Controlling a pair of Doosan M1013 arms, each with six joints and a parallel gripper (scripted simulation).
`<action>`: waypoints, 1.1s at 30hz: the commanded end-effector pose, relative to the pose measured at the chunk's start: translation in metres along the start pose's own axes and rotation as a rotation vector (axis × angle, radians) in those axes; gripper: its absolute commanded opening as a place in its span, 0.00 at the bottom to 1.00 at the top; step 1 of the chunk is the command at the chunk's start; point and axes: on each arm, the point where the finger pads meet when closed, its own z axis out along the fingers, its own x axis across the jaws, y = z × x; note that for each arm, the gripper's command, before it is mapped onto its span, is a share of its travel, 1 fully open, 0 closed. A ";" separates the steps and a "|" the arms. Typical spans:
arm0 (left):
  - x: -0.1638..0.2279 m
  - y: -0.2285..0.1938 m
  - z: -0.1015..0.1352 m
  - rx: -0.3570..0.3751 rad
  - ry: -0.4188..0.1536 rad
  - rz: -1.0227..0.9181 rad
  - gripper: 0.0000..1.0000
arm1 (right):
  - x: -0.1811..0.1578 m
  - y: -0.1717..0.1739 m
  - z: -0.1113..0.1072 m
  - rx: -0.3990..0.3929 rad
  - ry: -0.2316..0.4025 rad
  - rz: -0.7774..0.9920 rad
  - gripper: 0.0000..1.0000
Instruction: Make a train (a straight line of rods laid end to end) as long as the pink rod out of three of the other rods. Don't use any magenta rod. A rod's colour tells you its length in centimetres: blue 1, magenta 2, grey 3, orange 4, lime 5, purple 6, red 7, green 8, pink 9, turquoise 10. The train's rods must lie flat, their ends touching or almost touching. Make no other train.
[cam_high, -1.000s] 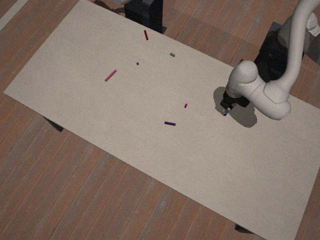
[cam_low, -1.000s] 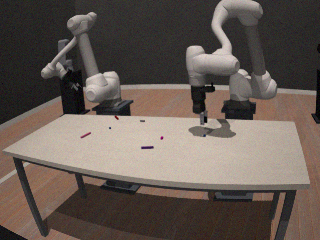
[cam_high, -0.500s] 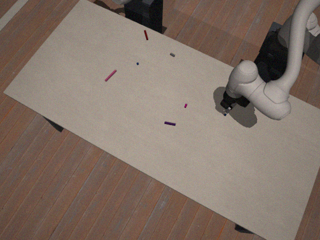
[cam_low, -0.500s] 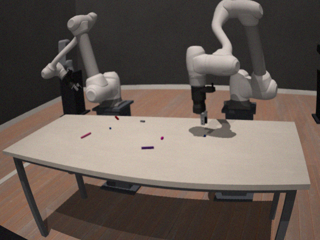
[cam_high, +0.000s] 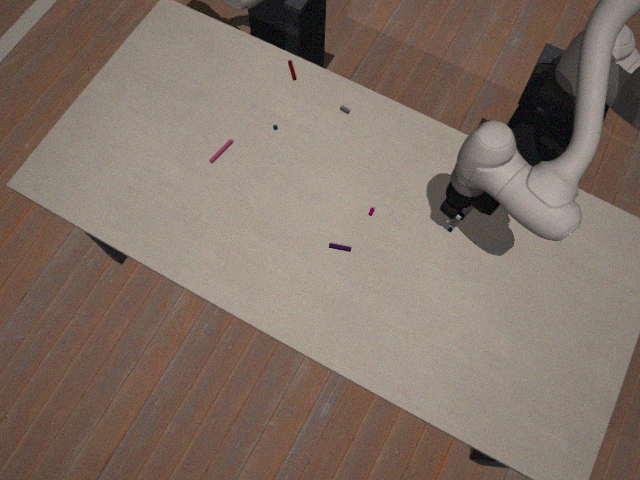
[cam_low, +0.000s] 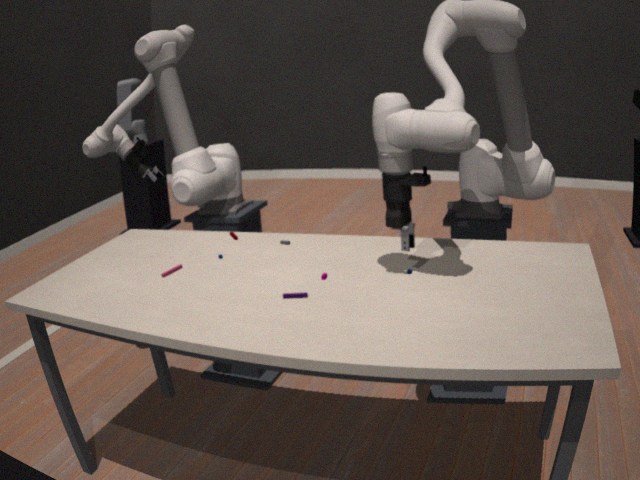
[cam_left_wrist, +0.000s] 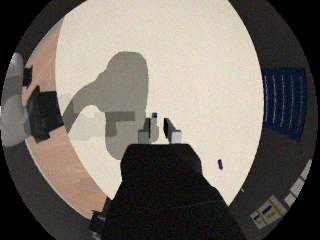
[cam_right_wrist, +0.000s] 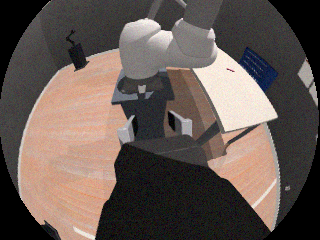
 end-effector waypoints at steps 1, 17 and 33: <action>-0.004 -0.002 0.007 0.004 -0.006 -0.006 0.54 | 0.001 -0.003 0.001 0.005 0.013 -0.003 1.00; -0.004 -0.003 0.027 0.004 -0.006 -0.006 0.54 | 0.001 -0.003 0.001 0.005 0.013 -0.003 1.00; -0.004 -0.003 0.047 0.004 -0.006 -0.006 0.54 | 0.001 -0.003 0.001 0.005 0.013 -0.003 1.00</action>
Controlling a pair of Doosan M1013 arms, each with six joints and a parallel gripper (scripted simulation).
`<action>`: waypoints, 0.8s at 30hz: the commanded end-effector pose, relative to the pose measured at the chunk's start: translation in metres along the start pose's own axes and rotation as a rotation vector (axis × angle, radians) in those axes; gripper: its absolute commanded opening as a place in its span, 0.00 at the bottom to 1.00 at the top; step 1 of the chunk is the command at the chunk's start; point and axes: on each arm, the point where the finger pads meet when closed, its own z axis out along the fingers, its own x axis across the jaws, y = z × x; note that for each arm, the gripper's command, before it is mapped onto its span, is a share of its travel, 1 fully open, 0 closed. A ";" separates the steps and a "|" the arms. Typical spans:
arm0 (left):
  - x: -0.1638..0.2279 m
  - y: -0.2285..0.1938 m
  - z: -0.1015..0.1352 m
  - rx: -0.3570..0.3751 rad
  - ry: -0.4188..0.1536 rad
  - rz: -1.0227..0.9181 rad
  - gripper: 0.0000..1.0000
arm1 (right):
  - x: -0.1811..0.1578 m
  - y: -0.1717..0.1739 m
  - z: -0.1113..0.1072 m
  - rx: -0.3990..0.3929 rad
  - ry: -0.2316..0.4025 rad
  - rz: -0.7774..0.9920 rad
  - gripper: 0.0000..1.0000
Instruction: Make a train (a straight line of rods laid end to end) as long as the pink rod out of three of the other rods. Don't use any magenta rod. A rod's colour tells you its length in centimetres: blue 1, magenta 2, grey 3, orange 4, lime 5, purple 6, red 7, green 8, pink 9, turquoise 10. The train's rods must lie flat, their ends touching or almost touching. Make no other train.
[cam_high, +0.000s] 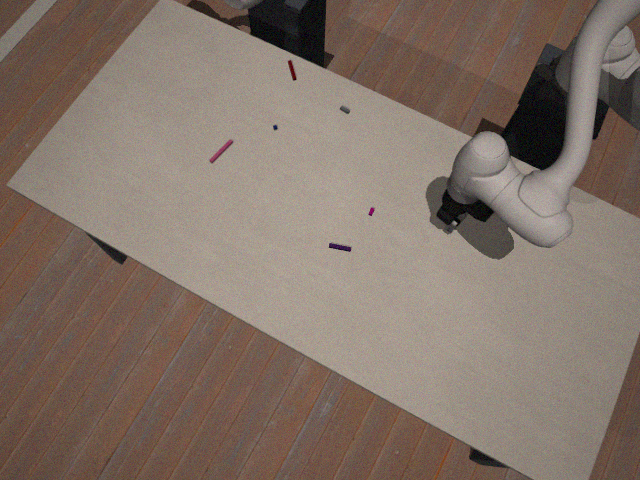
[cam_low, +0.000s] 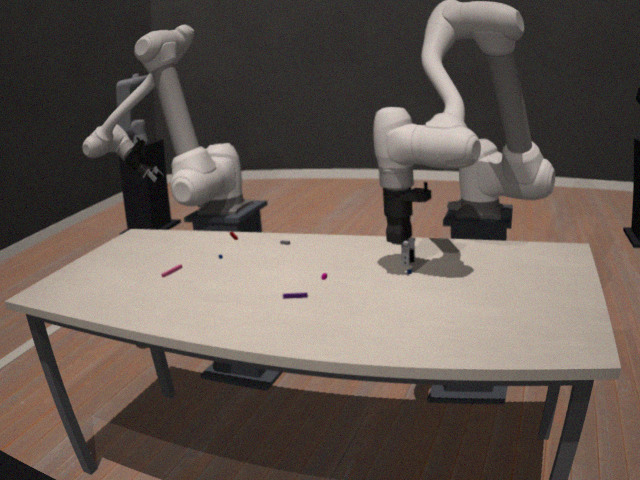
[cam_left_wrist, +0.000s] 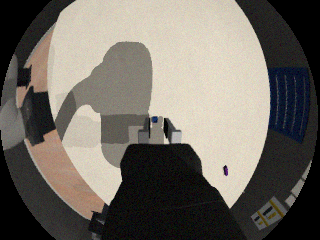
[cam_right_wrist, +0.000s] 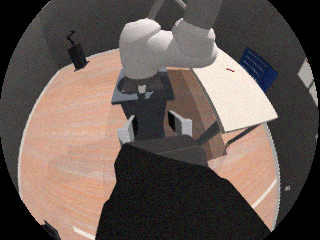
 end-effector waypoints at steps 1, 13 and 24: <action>-0.004 -0.003 0.008 0.004 -0.006 -0.005 0.54 | 0.001 -0.003 0.001 0.005 0.013 -0.003 1.00; -0.005 -0.003 0.013 0.004 -0.006 -0.005 0.54 | 0.001 -0.003 0.001 0.005 0.013 -0.003 1.00; -0.005 -0.003 0.012 0.004 -0.006 -0.005 0.54 | 0.001 -0.003 0.001 0.005 0.013 -0.003 1.00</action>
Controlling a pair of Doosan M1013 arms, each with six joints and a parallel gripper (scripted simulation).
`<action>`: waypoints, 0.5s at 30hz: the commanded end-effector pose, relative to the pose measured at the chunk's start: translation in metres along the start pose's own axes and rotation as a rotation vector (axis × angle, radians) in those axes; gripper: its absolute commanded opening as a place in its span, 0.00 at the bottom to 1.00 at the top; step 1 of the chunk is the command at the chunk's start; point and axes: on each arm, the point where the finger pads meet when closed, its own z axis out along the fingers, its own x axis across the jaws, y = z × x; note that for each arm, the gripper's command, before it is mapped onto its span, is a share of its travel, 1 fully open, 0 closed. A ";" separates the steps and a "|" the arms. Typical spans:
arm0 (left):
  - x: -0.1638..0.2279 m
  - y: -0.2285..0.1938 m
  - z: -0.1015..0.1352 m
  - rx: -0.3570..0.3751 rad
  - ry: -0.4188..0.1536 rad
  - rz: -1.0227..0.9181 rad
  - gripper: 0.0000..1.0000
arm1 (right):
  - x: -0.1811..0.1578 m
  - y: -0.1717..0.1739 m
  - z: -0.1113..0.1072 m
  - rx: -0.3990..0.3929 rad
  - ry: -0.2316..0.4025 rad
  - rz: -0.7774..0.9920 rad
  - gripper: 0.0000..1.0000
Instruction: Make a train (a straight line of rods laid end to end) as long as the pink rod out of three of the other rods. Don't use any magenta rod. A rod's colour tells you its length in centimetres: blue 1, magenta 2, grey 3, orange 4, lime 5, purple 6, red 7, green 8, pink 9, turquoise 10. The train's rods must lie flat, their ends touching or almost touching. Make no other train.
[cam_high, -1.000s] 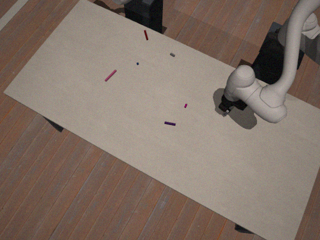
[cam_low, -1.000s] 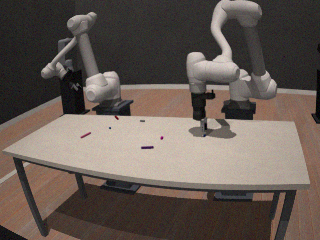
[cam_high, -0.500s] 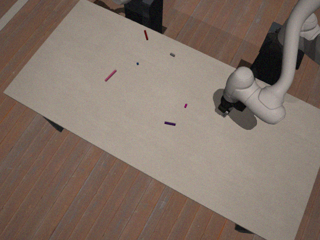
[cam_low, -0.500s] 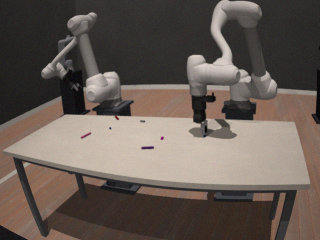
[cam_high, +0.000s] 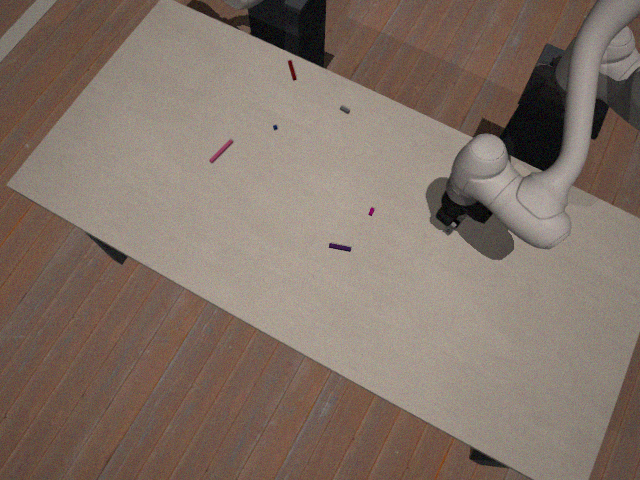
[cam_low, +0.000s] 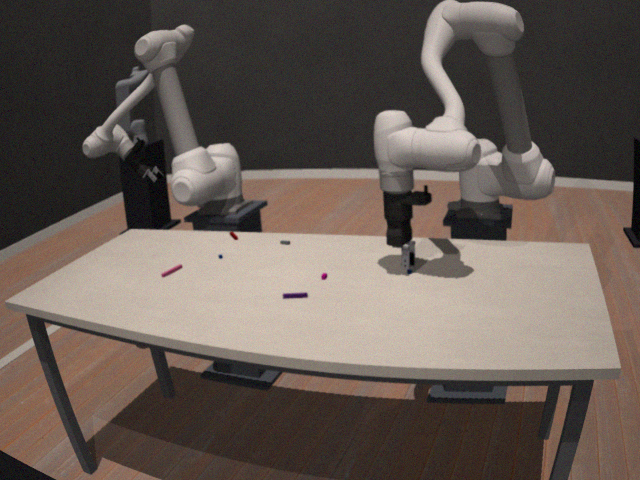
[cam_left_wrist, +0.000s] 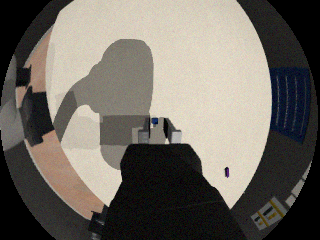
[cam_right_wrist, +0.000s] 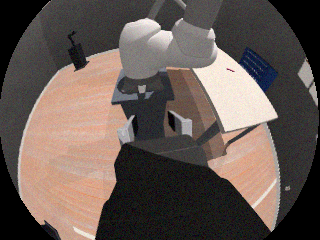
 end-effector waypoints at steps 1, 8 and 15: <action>-0.005 -0.003 0.004 0.004 -0.006 -0.005 0.54 | 0.001 -0.003 0.001 0.005 0.013 -0.003 1.00; -0.005 -0.004 0.003 0.004 -0.004 -0.004 0.54 | 0.001 -0.003 0.001 0.005 0.013 -0.003 1.00; -0.007 -0.004 0.002 0.004 -0.004 -0.002 0.54 | 0.001 -0.003 0.001 0.005 0.013 -0.003 1.00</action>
